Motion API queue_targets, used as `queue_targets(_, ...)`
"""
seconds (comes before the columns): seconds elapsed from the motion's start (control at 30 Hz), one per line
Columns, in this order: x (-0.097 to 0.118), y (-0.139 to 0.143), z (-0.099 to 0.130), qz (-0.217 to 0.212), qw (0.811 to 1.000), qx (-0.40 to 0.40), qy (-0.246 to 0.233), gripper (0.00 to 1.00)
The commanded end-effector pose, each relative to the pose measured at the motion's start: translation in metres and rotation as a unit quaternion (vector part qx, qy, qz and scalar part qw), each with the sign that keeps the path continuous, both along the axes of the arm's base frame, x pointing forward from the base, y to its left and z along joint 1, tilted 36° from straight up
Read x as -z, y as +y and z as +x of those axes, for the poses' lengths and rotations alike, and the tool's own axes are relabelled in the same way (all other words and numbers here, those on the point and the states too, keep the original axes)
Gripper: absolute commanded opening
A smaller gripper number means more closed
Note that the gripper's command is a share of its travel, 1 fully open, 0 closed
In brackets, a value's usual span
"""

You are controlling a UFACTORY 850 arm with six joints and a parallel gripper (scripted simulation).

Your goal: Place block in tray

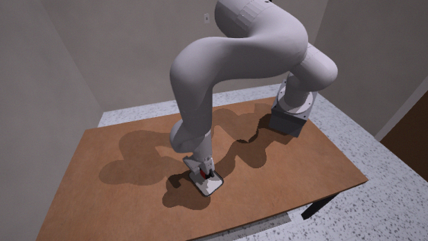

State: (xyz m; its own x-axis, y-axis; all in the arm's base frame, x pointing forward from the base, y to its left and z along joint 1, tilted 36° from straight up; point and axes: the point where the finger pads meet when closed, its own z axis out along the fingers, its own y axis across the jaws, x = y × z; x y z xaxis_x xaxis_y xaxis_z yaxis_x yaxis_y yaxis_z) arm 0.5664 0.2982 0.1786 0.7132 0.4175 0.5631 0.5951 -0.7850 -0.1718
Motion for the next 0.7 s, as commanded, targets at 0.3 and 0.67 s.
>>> queue_targets(0.3,0.02,0.012,0.011,0.0,1.0,0.0,-0.001,0.0)
queue_targets(0.67,0.035,0.021,0.018,0.0,1.0,0.0,-0.001,0.0)
